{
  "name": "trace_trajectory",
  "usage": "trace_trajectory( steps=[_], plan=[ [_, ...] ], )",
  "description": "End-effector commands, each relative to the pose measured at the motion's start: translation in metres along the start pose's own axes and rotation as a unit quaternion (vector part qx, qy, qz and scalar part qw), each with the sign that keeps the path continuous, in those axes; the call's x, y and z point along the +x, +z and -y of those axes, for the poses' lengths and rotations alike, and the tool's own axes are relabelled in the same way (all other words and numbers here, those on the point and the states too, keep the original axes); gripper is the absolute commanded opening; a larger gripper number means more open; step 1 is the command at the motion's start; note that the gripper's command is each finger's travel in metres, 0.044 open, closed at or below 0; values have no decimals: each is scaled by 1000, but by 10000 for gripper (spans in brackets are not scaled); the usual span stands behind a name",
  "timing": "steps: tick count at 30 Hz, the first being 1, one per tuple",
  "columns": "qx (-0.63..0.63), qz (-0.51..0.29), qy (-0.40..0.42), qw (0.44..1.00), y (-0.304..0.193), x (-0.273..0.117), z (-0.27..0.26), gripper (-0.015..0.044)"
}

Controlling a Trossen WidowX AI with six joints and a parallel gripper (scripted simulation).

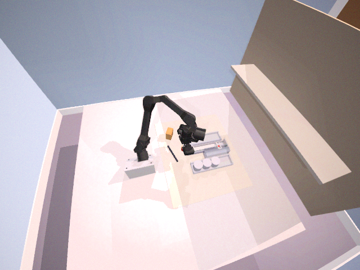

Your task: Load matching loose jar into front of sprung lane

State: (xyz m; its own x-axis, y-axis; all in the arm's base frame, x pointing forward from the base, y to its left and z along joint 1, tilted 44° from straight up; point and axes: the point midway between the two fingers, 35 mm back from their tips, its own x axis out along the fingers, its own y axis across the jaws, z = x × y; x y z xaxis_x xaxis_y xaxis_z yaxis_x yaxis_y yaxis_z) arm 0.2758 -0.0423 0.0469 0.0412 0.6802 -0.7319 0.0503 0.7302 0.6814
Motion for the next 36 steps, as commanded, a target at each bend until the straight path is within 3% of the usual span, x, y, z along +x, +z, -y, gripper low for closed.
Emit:
trace_trajectory(
  steps=[1,9,36],
  plan=[
    [4,3,2,1000,2,4,-2,0],
    [4,3,2,1000,2,25,-2,0],
    [4,3,2,1000,13,25,-2,0]
  ],
)
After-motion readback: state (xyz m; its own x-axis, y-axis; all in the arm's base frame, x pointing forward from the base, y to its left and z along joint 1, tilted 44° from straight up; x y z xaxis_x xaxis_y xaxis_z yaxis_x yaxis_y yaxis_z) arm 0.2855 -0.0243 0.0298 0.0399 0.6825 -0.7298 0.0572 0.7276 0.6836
